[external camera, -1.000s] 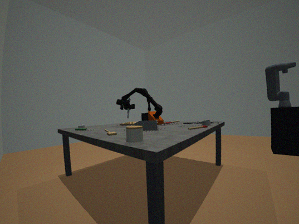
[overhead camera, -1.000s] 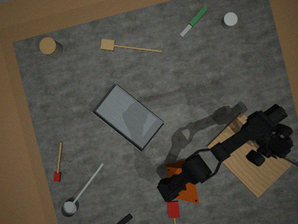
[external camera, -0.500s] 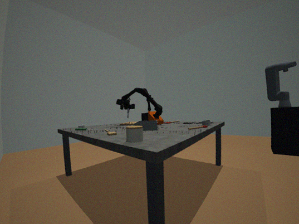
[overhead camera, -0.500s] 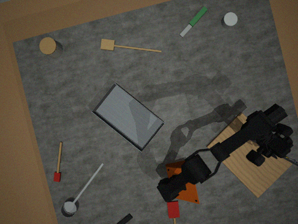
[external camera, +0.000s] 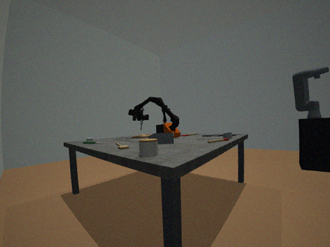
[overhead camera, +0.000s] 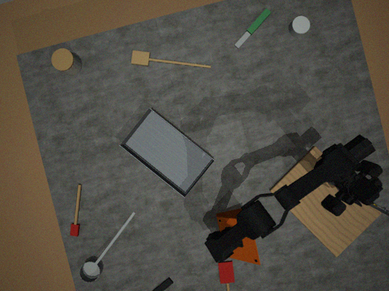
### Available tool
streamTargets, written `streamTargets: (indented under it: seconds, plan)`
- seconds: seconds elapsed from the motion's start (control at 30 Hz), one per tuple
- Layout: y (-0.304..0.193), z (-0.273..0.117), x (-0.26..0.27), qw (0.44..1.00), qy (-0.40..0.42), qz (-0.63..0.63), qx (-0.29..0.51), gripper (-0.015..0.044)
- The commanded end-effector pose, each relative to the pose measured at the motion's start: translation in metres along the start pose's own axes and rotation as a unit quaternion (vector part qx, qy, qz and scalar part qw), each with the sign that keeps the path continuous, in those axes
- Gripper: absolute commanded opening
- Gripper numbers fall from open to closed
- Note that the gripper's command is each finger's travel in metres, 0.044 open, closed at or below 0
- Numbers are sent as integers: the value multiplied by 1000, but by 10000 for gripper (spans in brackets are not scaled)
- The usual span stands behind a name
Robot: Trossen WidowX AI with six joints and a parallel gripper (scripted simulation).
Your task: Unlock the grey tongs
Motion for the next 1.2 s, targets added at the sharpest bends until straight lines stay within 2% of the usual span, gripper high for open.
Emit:
streamTargets:
  seconds: [0.0,0.27,0.53,1.17]
  plan:
    - [2,1,0,1000,-1,4,4,-150]
    - [14,28,1,991,-21,-2,133,-150]
    - [27,56,-1,959,-30,1,282,-150]
    - [60,111,-16,815,5,53,576,-150]
Point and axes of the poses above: the point midway between the two fingers, 35 mm back from their tips, its own z axis out along the fingers, its own x axis across the jaws, y = z × x, the point moved 9 cm from there along -z, back along the fingers, and after that the axes turned 5 degrees about z, right-handed, at the moved point
